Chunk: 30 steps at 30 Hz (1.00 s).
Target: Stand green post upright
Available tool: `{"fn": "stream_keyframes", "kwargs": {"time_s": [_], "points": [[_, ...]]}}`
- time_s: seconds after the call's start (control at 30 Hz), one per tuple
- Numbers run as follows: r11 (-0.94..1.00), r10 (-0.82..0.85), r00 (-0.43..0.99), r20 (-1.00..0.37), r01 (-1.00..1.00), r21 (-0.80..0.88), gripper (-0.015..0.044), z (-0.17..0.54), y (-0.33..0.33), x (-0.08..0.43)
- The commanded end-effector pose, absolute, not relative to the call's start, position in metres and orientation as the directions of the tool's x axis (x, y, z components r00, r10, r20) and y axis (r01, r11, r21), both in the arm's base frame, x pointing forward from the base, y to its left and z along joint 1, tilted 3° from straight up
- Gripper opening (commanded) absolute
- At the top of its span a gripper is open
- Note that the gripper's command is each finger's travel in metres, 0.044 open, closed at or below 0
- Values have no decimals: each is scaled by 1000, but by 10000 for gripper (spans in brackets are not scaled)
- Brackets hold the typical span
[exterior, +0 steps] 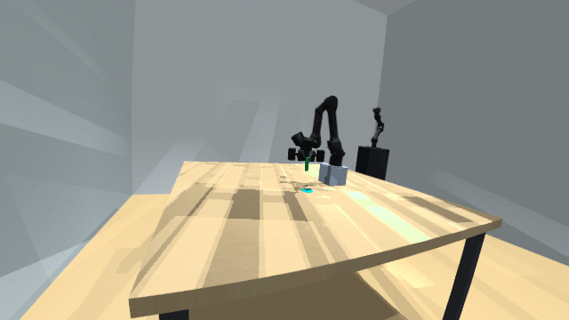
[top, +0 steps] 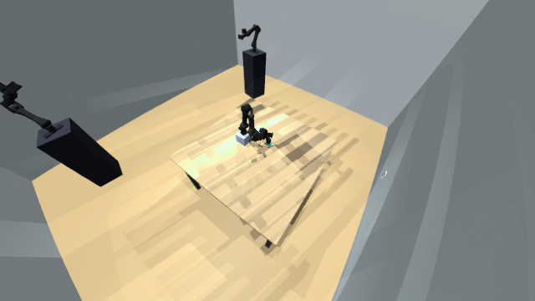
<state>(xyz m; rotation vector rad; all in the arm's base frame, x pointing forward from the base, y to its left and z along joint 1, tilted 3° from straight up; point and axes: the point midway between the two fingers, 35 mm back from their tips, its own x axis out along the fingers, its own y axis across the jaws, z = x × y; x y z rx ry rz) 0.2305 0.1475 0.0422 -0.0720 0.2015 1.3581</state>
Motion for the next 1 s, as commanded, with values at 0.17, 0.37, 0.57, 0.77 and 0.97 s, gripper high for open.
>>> {"fn": "stream_keyframes", "kwargs": {"time_s": [0.17, 0.37, 0.57, 0.77, 0.97], "points": [[197, 972, 187, -145, -979, 54, 23, 46, 143, 220], [187, 976, 181, -118, -982, 36, 23, 50, 141, 214], [184, 977, 179, -112, -982, 32, 23, 50, 140, 212], [184, 977, 179, -112, -982, 32, 23, 50, 140, 212], [184, 977, 179, -112, -982, 32, 23, 50, 140, 212]]}}
